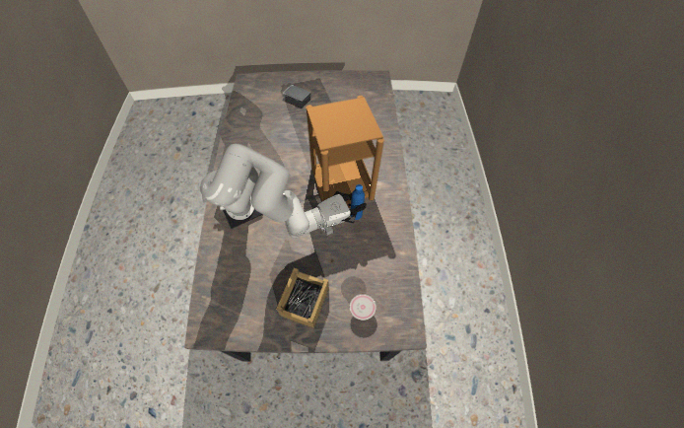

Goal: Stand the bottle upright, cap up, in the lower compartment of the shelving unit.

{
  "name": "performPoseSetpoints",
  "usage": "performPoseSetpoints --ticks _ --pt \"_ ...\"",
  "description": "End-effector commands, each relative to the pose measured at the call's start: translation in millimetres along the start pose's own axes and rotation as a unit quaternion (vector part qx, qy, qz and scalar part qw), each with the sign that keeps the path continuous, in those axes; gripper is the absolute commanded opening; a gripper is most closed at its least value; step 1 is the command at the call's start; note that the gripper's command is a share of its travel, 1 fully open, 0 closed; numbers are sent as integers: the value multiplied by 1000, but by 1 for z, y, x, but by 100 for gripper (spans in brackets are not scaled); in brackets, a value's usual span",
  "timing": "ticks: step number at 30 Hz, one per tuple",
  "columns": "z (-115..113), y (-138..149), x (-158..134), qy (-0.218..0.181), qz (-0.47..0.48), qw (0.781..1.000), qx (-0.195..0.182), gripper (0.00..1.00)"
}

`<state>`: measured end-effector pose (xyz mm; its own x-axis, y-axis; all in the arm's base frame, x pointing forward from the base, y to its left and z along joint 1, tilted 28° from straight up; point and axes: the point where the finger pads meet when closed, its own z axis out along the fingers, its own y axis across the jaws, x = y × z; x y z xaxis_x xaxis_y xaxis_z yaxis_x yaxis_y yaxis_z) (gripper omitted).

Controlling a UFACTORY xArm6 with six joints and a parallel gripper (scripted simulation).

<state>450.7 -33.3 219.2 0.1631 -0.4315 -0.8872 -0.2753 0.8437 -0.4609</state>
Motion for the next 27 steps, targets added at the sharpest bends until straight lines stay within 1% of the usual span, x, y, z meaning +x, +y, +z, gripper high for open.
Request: performPoseSetpoints --ticks 1,8,10,17,19,24,27 --pt "1 0 -2 -3 0 1000 -12 0" --pt "1 0 -2 -3 0 997 -78 0" --pt "1 0 -1 -2 0 996 -87 0" --pt "1 0 -1 -2 0 996 -94 0" --pt "1 0 -2 -3 0 994 -107 0" --pt "1 0 -2 -3 0 988 -157 0" --pt "1 0 -1 -2 -1 985 -174 0"
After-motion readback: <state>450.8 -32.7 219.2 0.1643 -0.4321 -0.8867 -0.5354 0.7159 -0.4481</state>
